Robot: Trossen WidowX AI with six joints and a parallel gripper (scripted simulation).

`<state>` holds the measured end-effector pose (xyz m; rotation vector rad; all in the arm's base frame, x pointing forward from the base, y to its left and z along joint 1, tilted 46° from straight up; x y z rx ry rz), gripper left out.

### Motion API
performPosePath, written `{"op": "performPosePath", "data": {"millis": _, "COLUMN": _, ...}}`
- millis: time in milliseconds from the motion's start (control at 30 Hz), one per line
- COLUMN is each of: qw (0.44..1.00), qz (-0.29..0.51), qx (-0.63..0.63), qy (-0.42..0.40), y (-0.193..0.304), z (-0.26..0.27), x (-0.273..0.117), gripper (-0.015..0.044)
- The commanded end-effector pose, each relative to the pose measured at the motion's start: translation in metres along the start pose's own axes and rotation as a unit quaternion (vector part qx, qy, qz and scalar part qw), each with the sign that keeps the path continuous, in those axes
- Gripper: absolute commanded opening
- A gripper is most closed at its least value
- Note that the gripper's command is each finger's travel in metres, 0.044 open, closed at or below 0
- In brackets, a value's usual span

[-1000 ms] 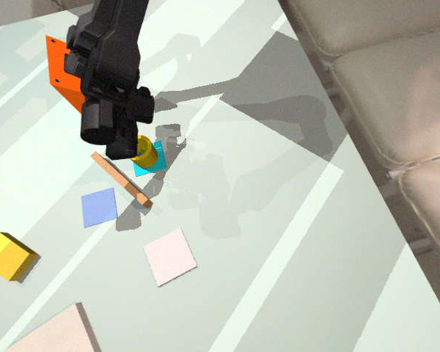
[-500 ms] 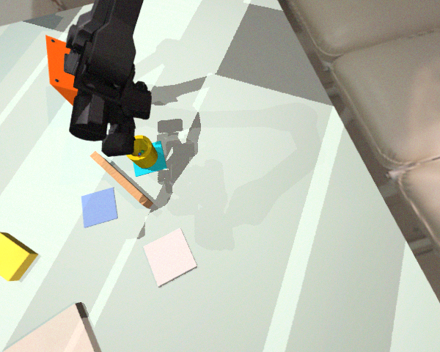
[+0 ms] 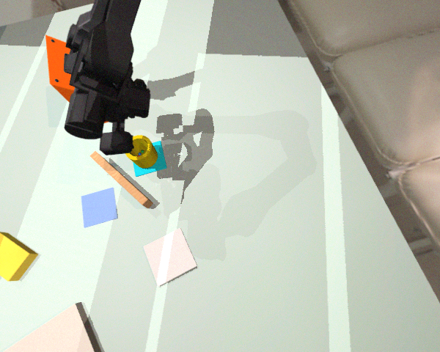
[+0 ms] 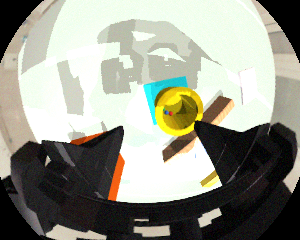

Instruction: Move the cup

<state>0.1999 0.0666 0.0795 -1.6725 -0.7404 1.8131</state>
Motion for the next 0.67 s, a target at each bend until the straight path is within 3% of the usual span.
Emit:
{"op": "performPosePath", "data": {"millis": 0, "qw": 1.000, "qz": 0.004, "qx": -0.005, "qy": 0.003, "y": 0.000, "z": -0.003, "x": -0.013, "gripper": 0.0440}}
{"op": "performPosePath", "data": {"millis": 400, "qw": 1.000, "qz": 0.004, "qx": -0.008, "qy": 0.004, "y": 0.001, "z": -0.002, "x": -0.056, "gripper": 0.0440}}
{"op": "performPosePath", "data": {"millis": 633, "qw": 1.000, "qz": 0.003, "qx": -0.006, "qy": 0.007, "y": 0.000, "z": -0.001, "x": -0.054, "gripper": 0.0440}}
Point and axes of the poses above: the point midway between the two fingers, 35 mm back from their tips, its own x axis out along the fingers, its own z axis across the jaws, y = z × x, the point moved 3 cm from there along -x, back along the fingers, and after that the axes turned 6 degrees about -x, right-handed, at the moved point
